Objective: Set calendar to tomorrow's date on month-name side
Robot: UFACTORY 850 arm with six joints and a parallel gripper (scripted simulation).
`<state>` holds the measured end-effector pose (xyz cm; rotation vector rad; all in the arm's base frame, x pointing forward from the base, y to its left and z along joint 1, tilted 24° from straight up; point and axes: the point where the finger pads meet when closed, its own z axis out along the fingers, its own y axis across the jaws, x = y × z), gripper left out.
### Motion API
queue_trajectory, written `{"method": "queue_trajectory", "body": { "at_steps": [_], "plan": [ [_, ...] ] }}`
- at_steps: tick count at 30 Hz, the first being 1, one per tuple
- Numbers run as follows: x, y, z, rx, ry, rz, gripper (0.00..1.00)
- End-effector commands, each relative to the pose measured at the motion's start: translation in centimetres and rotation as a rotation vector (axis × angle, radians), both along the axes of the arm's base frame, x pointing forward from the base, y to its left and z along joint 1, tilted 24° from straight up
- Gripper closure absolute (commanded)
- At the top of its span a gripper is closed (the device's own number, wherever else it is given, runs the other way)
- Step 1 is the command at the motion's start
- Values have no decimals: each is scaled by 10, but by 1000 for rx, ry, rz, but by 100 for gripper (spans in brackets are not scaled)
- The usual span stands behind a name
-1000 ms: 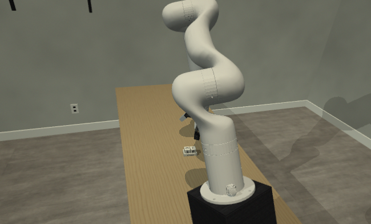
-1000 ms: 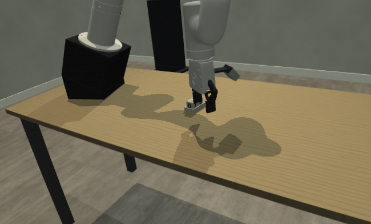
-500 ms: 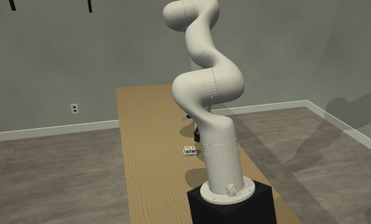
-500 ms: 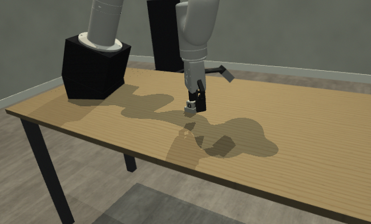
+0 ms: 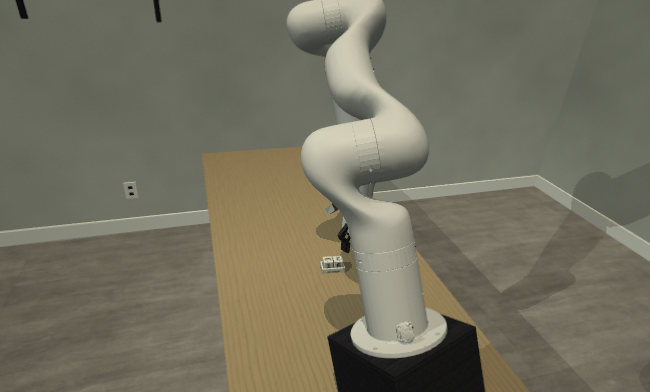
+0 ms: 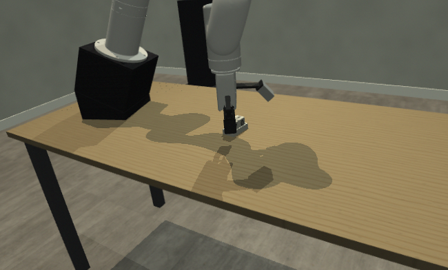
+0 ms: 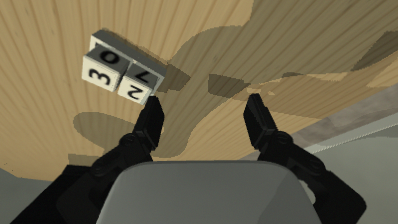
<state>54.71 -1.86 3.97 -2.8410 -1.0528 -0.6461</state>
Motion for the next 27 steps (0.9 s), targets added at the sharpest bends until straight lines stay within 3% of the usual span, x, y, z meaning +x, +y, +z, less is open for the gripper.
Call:
{"method": "queue_trajectory", "body": {
  "at_steps": [1, 3, 7, 12, 19, 22, 27],
  "plan": [
    [-1, 0, 0, 29, 13, -73, 0],
    [-3, -1, -1, 61, 29, -152, 0],
    [-21, -4, -9, 67, 32, -167, 0],
    [-23, -4, -10, 77, 37, -191, 0],
    [-27, -5, -11, 148, 72, -369, 0],
    [-44, -7, -19, 150, 73, -372, 0],
    [-47, -8, -20, 159, 77, -395, 0]
  ]
}}
